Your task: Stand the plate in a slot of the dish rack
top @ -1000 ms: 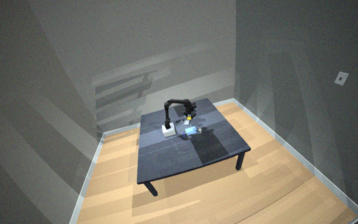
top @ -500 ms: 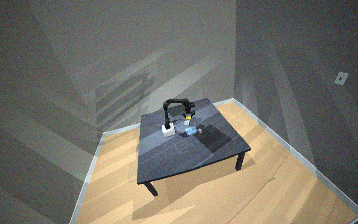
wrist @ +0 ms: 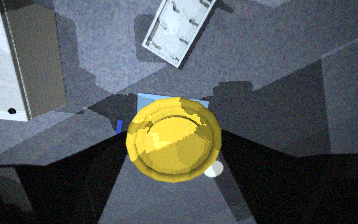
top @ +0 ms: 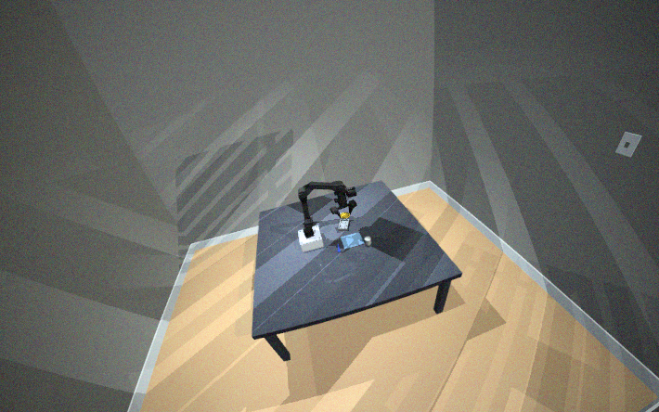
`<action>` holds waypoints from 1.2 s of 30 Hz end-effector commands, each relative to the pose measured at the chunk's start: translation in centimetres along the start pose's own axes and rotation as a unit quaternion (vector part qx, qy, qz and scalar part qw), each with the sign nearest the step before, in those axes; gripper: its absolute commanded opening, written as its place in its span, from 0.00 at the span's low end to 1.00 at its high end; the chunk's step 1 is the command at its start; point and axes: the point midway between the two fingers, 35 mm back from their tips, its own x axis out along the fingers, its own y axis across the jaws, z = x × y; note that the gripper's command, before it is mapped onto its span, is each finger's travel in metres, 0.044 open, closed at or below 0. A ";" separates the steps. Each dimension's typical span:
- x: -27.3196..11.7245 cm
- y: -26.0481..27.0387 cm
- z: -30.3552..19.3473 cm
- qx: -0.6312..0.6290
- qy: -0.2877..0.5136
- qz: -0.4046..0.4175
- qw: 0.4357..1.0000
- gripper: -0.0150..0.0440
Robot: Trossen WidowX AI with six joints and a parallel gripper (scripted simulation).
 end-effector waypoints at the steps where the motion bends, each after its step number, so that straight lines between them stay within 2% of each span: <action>1: 0.2 0.5 0.6 -0.082 -0.003 0.002 0.997 0.25; 13: 0.3 1.4 1.9 -0.286 -0.004 0.002 0.958 0.25; 26: 0.4 2.4 3.1 -0.490 -0.005 0.000 0.871 0.25; 36: 0.7 2.5 3.2 -0.496 -0.013 -0.001 0.868 0.25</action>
